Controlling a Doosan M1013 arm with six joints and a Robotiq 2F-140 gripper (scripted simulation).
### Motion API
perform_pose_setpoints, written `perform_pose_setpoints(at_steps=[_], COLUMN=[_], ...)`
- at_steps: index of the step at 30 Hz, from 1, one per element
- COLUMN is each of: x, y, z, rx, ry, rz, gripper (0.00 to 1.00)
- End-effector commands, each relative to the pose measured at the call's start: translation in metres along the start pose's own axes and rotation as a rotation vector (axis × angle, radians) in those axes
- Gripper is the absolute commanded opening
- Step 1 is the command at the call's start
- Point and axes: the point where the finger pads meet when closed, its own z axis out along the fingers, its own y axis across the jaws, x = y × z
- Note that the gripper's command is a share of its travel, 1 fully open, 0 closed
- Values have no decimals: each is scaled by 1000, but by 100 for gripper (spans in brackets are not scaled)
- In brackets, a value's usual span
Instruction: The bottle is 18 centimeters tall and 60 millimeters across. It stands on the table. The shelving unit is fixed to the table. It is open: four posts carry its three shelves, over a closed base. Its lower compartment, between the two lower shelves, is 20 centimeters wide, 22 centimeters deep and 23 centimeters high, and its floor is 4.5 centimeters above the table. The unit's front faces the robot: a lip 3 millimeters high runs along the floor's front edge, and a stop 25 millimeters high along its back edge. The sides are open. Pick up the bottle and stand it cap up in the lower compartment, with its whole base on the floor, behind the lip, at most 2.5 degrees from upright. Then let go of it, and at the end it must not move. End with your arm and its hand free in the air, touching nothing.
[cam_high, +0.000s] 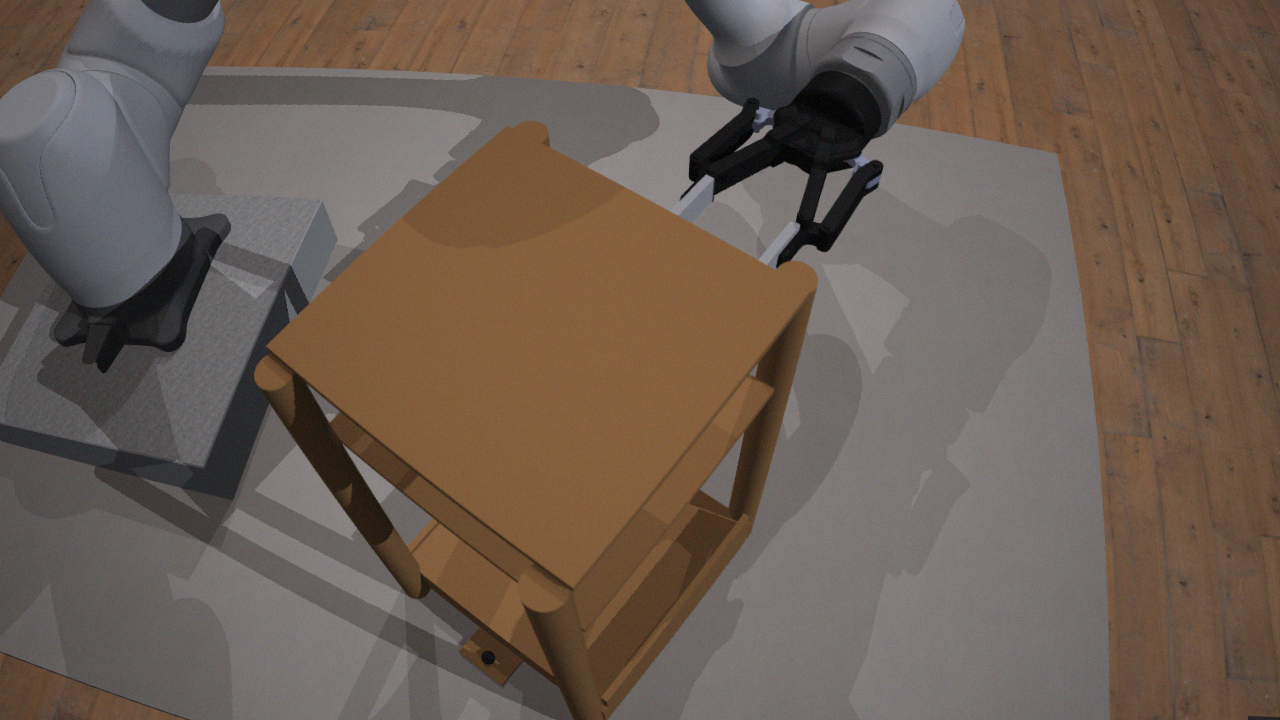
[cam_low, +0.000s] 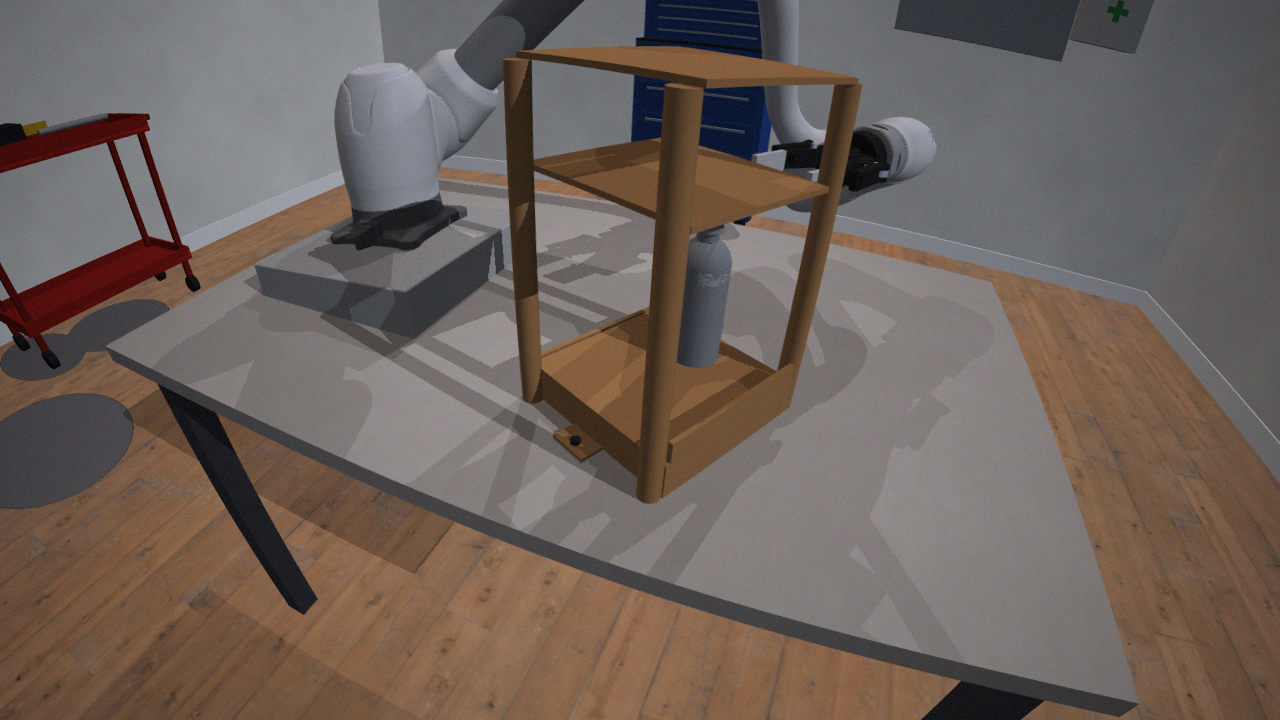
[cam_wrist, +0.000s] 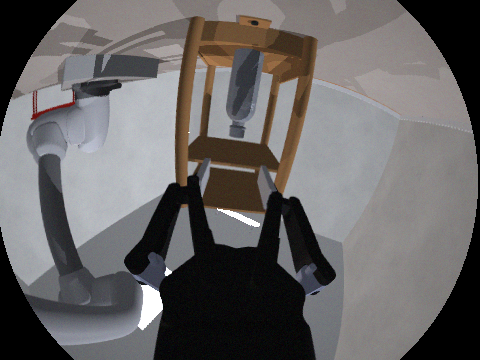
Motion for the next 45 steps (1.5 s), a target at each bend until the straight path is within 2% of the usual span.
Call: perform_pose_setpoints(at_steps=[1,8,9,45], x=[-2,-4,-4,-4], y=[0,0,0,0], z=[0,0,0,0], rx=[0,0,0,0], ry=[0,0,0,0], rz=[0,0,0,0], gripper=[48,48,100,100])
